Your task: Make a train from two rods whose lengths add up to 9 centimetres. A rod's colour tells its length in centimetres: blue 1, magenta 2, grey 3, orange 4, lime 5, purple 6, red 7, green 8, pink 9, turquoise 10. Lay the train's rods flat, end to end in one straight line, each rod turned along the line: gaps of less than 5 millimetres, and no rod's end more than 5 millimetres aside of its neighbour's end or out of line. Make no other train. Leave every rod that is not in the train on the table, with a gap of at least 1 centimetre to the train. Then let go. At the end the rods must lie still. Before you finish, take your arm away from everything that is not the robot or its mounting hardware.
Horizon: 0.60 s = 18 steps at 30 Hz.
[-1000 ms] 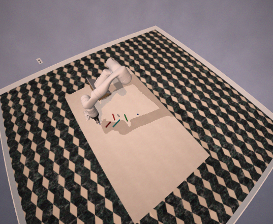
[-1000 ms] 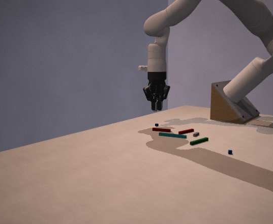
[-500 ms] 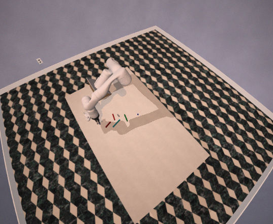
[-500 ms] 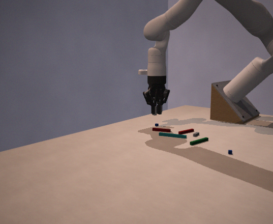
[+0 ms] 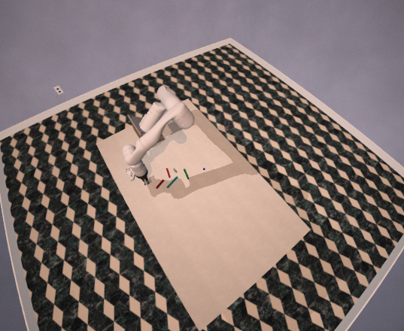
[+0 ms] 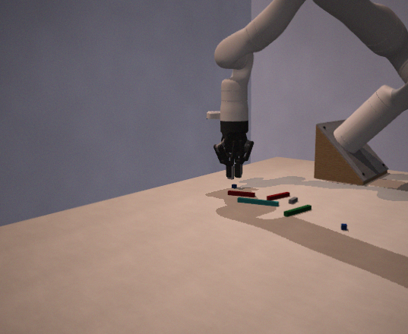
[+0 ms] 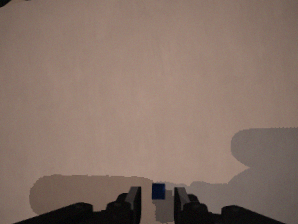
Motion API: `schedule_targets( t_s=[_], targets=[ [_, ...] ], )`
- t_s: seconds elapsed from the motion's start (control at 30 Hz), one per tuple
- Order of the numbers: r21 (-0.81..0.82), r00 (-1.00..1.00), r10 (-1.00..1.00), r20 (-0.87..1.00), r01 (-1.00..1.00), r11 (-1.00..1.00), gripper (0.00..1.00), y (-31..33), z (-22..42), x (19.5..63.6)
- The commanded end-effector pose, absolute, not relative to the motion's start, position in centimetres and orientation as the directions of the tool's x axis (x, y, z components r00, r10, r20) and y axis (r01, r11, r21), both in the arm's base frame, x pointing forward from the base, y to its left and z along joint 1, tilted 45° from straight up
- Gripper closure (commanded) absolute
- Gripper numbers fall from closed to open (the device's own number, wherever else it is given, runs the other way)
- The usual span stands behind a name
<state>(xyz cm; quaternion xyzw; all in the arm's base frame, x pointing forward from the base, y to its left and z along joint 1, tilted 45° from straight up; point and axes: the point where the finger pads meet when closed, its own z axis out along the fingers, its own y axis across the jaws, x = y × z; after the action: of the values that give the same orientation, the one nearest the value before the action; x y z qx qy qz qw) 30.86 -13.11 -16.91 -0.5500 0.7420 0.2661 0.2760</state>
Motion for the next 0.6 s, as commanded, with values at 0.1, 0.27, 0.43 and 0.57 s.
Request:
schedule_targets(
  t_s=[0.1,0.27,0.43,0.57],
  targets=[
    [0.093,-0.244,-0.669,-0.702,-0.963,0.253,0.76,-12.76,-17.31,30.87],
    [0.093,-0.244,-0.669,-0.702,-0.963,0.253,0.76,-12.54,-17.54,30.92],
    [0.093,-0.244,-0.669,-0.702,-0.963,0.253,0.76,-12.45,-17.63,30.93],
    [0.093,-0.244,-0.669,-0.702,-0.963,0.253,0.76,-12.44,-17.64,30.93]
  ],
)
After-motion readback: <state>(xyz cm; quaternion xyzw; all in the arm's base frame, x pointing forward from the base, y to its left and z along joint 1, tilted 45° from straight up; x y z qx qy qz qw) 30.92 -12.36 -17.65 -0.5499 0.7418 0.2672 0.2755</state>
